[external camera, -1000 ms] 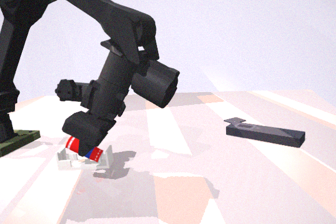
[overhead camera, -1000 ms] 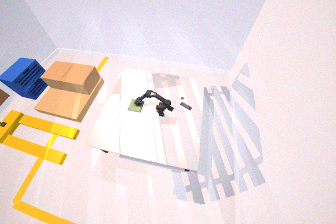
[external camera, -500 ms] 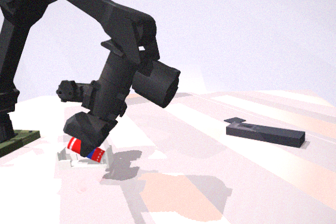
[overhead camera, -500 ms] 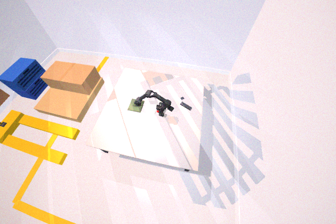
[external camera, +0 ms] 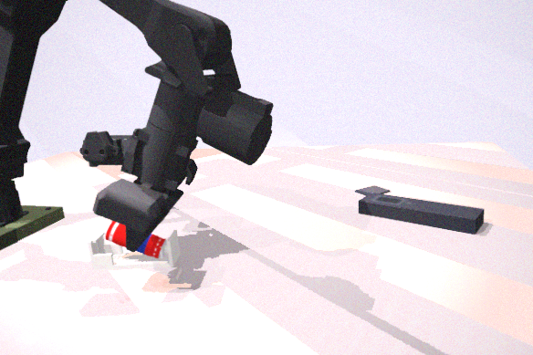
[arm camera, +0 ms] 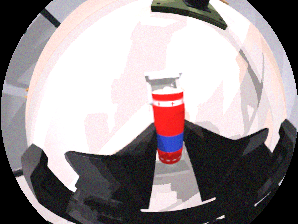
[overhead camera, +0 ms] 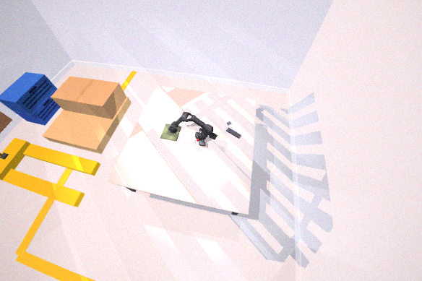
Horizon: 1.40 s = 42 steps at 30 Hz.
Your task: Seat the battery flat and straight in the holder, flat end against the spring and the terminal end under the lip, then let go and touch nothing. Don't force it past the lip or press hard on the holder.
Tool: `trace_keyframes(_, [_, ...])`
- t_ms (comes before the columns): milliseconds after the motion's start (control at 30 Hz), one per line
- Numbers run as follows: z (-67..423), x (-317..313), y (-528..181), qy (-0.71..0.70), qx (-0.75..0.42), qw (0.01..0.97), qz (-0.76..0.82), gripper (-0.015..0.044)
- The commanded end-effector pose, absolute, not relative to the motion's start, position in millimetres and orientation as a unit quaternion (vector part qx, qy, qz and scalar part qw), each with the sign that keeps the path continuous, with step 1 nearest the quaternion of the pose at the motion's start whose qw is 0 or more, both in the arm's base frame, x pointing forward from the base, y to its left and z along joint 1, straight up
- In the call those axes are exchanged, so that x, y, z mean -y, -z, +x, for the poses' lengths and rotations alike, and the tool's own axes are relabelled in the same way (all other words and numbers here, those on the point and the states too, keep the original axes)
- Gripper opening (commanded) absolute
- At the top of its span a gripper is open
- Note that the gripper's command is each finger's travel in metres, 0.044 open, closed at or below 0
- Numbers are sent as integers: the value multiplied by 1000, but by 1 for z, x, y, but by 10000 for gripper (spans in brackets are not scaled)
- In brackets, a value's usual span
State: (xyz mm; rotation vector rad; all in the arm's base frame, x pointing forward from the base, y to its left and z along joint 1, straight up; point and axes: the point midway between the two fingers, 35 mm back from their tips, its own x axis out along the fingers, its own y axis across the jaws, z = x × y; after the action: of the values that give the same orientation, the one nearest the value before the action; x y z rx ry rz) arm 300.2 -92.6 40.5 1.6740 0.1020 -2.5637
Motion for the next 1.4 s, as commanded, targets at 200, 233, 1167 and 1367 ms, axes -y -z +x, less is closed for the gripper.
trace_keyframes(200, [303,93,-38,816,-37,36,576,87])
trace_keyframes(233, [302,93,-38,814,-37,36,578,87])
trace_keyframes(1167, [297,94,-34,769,-44,32,636,87])
trace_keyframes(1367, [296,94,-33,759,-45,32,649,87])
